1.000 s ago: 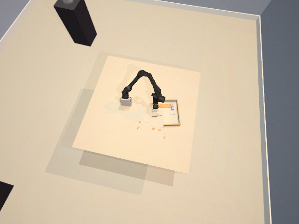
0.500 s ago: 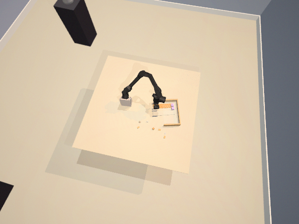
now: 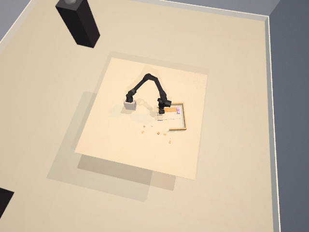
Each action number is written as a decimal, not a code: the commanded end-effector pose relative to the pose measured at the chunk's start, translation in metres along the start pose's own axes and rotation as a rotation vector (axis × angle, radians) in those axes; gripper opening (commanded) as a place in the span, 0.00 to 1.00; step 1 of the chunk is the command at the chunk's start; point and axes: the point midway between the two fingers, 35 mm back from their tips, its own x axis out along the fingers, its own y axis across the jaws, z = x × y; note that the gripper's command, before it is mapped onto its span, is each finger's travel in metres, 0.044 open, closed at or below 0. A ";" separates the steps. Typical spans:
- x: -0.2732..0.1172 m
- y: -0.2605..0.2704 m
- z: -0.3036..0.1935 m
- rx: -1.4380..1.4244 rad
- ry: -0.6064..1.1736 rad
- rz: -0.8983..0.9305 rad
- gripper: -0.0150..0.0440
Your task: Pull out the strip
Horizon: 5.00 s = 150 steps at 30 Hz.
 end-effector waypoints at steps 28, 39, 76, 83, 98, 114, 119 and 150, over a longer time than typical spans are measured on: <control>0.032 0.001 -0.002 0.010 0.002 0.010 0.25; 0.033 0.001 -0.002 0.010 0.002 0.010 0.25; 0.035 0.000 -0.027 0.012 0.003 0.010 0.25; 0.036 0.000 -0.038 0.012 0.003 0.010 0.25; 0.036 0.001 -0.060 0.013 0.004 0.010 0.25; 0.037 0.001 -0.084 0.014 0.005 0.010 0.25; 0.037 0.001 -0.091 0.014 0.005 0.010 0.25; 0.037 0.002 -0.137 0.016 0.007 0.010 0.25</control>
